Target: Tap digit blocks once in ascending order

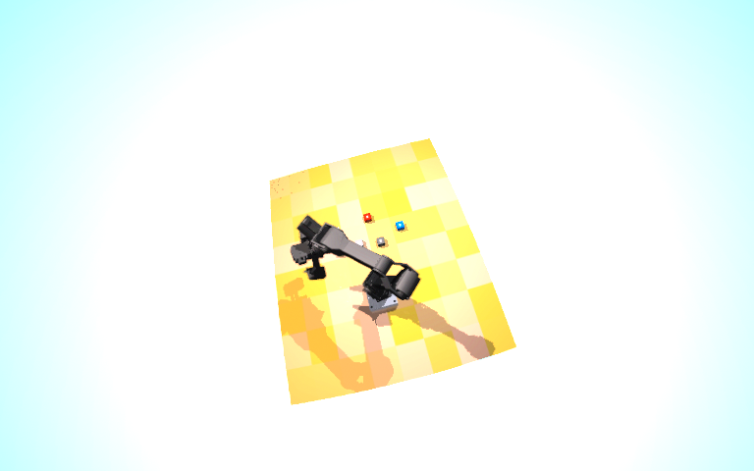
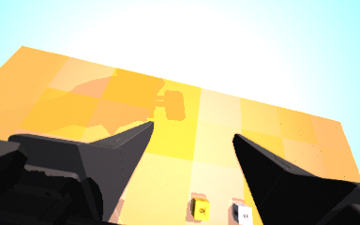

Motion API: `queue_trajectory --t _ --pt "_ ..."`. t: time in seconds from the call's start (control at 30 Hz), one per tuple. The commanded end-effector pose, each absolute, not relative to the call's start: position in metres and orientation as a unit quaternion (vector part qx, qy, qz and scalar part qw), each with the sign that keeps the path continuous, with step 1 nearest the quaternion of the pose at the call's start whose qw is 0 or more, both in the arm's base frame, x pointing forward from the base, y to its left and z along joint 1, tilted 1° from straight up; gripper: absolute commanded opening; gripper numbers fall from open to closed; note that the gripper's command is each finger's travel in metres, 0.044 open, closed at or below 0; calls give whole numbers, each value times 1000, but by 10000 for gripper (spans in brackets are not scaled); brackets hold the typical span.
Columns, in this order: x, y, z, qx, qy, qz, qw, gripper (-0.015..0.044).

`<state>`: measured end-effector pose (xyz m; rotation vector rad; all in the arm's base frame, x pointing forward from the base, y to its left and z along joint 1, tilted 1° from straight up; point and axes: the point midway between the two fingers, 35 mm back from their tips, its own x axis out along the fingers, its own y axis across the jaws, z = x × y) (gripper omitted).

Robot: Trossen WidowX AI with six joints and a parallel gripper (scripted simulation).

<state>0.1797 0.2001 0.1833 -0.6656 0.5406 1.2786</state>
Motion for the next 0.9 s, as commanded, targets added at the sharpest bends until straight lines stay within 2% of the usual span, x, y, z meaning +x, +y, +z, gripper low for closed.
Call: queue_trajectory --t 0.0,0.2,0.37,0.53,0.7,0.87 --pt "226 160 177 -274 333 486 760 400" --pt "280 73 165 -209 461 325 799 400" --pt "298 -14 154 -136 553 190 800 400" --pt "289 -103 143 -49 629 60 773 400" --pt "254 -184 132 44 686 -55 725 400" --pt "247 -194 130 57 692 -70 716 400"
